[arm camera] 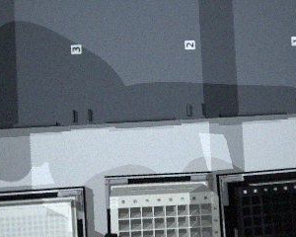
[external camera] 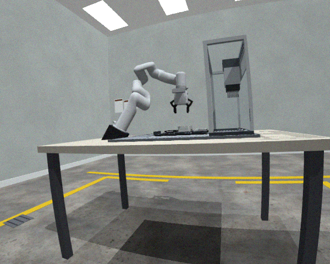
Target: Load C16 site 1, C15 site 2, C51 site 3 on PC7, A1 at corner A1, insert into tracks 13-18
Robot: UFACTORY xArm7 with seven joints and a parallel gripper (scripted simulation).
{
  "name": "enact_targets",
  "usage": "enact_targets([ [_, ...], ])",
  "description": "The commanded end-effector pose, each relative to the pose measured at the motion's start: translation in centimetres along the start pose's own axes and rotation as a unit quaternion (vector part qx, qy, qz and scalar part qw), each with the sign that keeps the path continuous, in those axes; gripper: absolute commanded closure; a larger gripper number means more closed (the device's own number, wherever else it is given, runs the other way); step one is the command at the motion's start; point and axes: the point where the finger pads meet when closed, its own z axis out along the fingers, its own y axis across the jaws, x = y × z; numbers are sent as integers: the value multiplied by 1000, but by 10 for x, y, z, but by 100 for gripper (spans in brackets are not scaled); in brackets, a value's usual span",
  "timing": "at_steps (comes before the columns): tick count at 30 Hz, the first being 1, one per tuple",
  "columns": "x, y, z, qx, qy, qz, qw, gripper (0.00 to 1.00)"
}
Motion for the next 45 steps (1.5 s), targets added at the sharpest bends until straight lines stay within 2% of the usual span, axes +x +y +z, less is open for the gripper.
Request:
enact_targets([
  [1,-20,-6,-7,8,-4,-6,1000,0],
  [4,-23,-6,-8,8,-4,-6,1000,0],
  [6,-32,-8,-11,21,-16,-19,999,0],
  [10,-50,-10,-16,21,-16,-19,999,0],
  [28,-50,-10,-16,21,-16,-19,999,0],
  [45,-50,-11,9,21,-16,-19,999,0],
])
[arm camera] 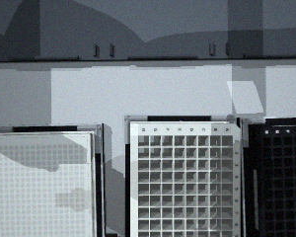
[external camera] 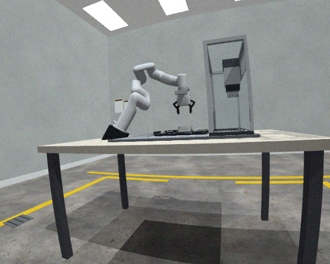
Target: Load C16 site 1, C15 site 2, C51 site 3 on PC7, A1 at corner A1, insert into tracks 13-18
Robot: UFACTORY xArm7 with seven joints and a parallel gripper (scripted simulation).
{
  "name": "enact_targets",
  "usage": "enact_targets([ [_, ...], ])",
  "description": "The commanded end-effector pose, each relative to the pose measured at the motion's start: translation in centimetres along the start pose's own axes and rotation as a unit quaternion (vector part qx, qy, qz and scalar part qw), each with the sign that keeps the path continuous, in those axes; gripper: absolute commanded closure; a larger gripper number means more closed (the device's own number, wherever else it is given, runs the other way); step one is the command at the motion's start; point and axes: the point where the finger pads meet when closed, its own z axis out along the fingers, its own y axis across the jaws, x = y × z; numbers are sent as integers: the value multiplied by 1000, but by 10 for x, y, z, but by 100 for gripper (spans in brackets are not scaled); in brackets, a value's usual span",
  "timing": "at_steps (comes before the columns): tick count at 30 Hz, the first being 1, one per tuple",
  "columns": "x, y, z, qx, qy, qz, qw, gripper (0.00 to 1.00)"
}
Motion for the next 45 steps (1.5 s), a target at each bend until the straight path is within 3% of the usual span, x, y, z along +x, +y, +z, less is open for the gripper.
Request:
enact_targets([
  [1,0,-1,9,2,0,0,1000,0],
  [36,0,-1,61,2,0,0,1000,0],
  [45,0,-2,61,2,0,0,1000,0],
])
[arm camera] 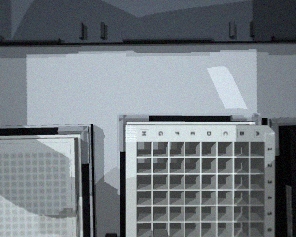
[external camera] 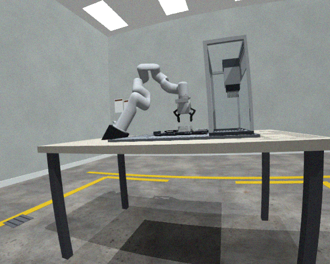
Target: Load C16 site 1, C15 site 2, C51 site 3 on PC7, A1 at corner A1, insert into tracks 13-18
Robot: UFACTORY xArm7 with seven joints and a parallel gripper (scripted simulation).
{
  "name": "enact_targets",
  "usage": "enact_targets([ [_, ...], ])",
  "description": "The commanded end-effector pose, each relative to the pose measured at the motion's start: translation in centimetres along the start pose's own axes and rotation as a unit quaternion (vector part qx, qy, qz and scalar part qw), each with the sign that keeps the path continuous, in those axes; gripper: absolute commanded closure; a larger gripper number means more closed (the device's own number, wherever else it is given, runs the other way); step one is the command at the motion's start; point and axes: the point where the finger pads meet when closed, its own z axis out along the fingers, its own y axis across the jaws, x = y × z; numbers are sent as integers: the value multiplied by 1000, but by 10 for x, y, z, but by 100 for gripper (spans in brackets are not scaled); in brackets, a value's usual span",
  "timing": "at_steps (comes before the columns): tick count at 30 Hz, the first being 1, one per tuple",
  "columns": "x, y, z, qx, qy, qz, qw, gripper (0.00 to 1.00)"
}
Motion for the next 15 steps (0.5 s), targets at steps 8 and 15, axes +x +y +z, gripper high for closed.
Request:
enact_targets([
  [8,0,-1,1,2,0,0,1000,0],
  [15,0,-1,4,2,0,0,1000,0],
])
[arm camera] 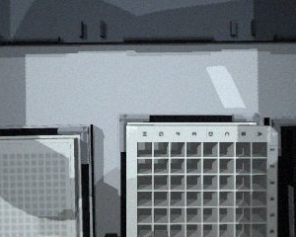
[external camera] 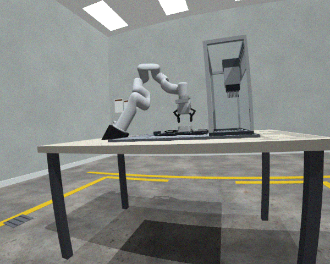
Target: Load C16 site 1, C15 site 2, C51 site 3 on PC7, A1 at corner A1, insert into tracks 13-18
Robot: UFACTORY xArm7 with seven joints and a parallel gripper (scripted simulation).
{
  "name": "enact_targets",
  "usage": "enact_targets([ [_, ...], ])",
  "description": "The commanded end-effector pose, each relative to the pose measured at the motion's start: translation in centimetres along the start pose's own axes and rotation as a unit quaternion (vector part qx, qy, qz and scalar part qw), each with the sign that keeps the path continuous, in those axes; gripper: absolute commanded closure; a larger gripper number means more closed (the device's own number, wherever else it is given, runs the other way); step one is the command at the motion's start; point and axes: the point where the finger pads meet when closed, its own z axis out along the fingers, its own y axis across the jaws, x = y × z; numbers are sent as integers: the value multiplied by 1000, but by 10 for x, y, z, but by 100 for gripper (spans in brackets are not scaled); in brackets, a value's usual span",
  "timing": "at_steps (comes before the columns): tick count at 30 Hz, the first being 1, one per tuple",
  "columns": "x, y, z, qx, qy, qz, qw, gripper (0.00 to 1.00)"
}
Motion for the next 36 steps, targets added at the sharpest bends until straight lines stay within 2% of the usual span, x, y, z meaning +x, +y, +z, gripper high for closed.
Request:
enact_targets([
  [1,0,-1,2,2,0,0,1000,0],
  [36,0,-1,23,1,0,0,1000,0],
])
